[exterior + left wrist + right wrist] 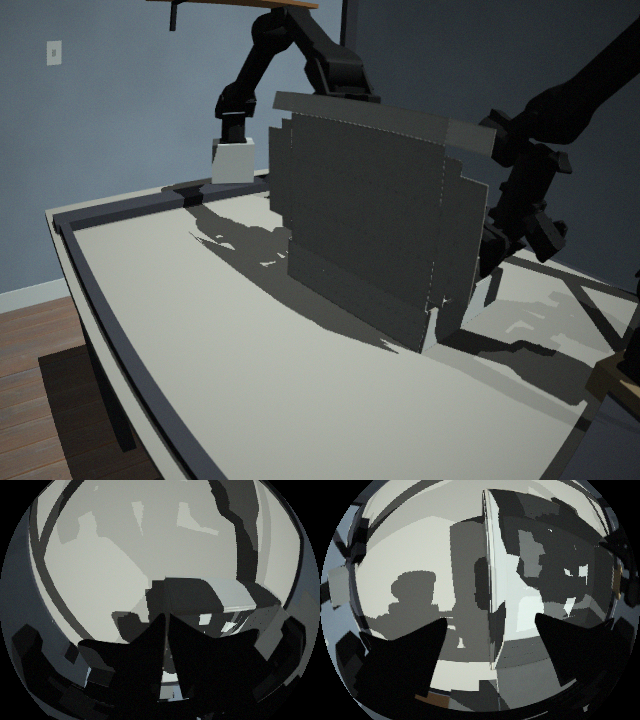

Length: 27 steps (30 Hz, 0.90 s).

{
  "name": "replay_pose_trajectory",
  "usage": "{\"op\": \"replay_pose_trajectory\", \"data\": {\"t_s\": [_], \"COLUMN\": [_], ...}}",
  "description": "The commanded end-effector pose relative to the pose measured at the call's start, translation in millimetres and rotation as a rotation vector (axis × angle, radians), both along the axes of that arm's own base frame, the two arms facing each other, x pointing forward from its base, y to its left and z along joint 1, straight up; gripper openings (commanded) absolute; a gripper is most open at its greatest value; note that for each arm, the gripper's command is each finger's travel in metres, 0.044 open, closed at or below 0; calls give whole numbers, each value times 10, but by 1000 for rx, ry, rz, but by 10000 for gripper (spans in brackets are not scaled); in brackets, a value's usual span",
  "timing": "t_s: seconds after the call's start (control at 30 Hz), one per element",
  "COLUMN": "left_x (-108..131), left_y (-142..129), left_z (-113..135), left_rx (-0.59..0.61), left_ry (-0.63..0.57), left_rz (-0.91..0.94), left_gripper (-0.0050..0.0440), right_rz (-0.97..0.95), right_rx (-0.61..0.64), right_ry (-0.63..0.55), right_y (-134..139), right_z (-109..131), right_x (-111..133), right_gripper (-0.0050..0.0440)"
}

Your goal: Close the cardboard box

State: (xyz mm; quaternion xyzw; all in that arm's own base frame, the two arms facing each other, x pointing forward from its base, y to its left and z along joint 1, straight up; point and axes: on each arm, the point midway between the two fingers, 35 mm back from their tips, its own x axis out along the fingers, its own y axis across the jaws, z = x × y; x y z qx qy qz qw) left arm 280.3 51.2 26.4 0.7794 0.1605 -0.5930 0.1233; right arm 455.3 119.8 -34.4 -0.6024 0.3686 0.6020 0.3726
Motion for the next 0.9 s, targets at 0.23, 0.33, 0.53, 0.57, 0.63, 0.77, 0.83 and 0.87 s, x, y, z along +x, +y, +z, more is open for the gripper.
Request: {"op": "replay_pose_trajectory", "data": {"t_s": [0.23,0.33,0.53,0.57,0.63,0.77,0.83,0.87], "left_x": [29,29,29,29,29,29,29,29], "left_y": [-2,-2,-2,-2,-2,-2,-2,-2], "left_z": [42,42,42,42,42,42,42,42], "left_rx": [-2,-2,-2,-2,-2,-2,-2,-2], "left_ry": [-16,-16,-16,-16,-16,-16,-16,-16], "left_rz": [2,2,2,2,2,2,2,2], "left_gripper": [5,5,5,5,5,5,5,5], "right_rz": [4,4,4,4,4,4,4,4], "right_rx": [7,7,7,7,7,7,7,7], "right_ry": [-36,-36,-36,-36,-36,-35,-35,-35], "right_y": [11,11,12,12,13,14,14,14], "right_z": [57,52,-31,-48,-81,-148,-165,-165], "right_x": [63,63,68,68,69,71,71,71], "right_gripper": [439,439,439,439,439,439,439,439]}}
